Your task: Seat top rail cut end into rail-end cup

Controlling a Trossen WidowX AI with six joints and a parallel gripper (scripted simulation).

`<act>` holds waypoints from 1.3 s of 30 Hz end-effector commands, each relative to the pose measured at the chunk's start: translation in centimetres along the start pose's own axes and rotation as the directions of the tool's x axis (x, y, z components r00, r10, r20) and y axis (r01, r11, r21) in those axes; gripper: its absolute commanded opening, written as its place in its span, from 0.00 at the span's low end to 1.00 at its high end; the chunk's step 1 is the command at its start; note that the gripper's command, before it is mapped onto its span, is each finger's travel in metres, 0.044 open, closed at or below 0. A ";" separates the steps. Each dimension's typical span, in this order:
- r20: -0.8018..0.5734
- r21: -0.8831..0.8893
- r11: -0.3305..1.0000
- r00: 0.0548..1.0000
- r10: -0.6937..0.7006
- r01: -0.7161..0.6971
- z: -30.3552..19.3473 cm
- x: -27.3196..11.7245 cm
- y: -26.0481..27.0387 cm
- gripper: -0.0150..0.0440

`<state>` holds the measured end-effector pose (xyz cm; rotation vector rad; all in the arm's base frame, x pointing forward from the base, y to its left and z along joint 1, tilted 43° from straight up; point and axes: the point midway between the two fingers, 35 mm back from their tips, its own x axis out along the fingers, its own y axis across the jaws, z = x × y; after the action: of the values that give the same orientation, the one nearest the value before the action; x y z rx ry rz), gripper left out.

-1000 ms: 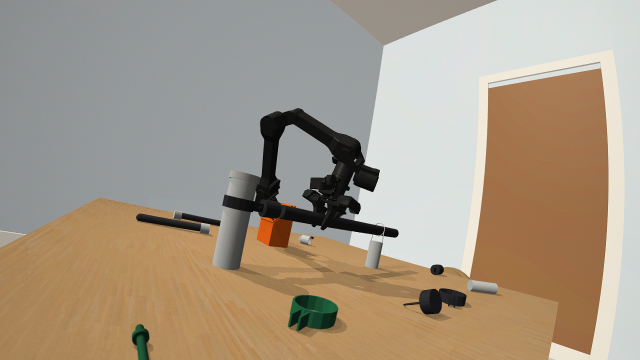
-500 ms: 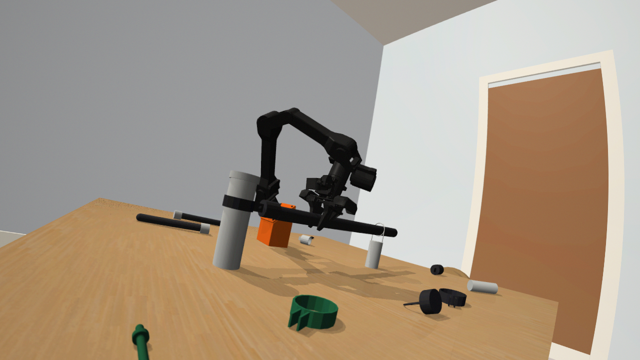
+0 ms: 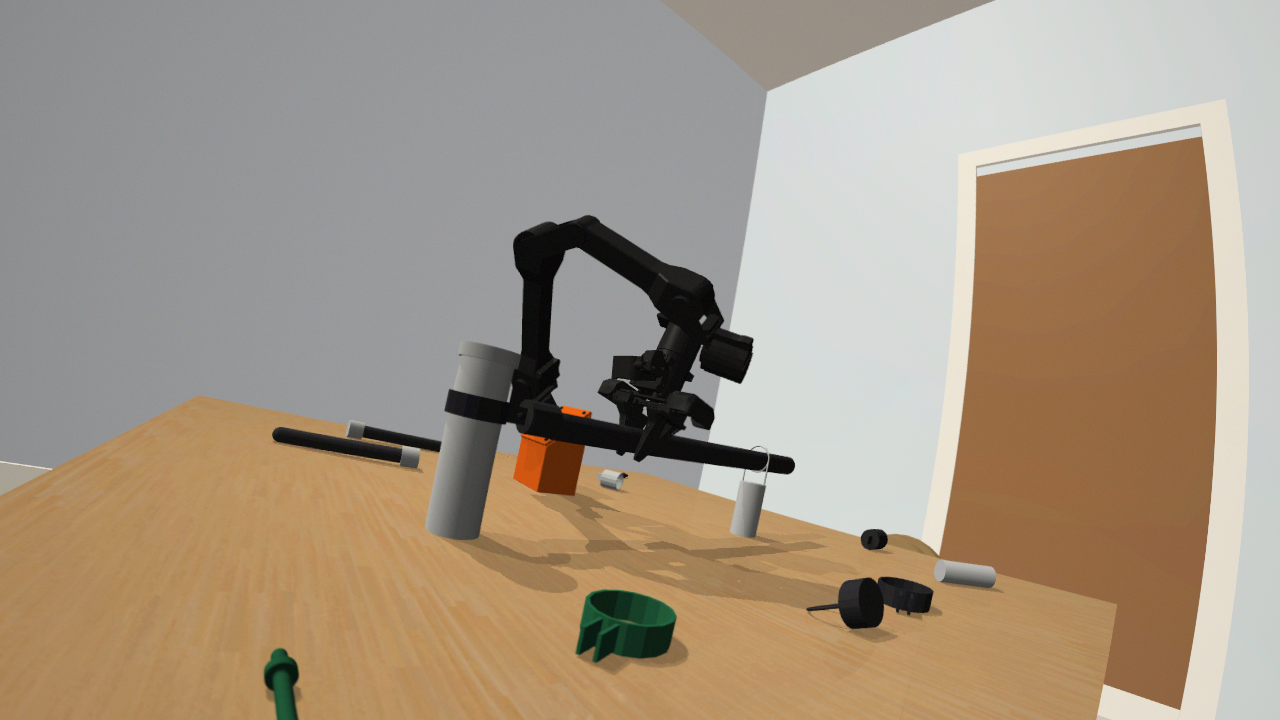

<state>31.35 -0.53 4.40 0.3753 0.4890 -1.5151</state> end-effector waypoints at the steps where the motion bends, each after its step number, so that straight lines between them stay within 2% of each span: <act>1: 0.017 -0.001 1.000 1.000 0.013 -0.013 0.7 -0.2 0.1 0.25; 39: 0.003 0.000 1.000 1.000 0.000 0.000 0.2 0.0 0.0 0.25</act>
<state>31.30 -0.56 4.32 0.3750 0.4925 -1.5177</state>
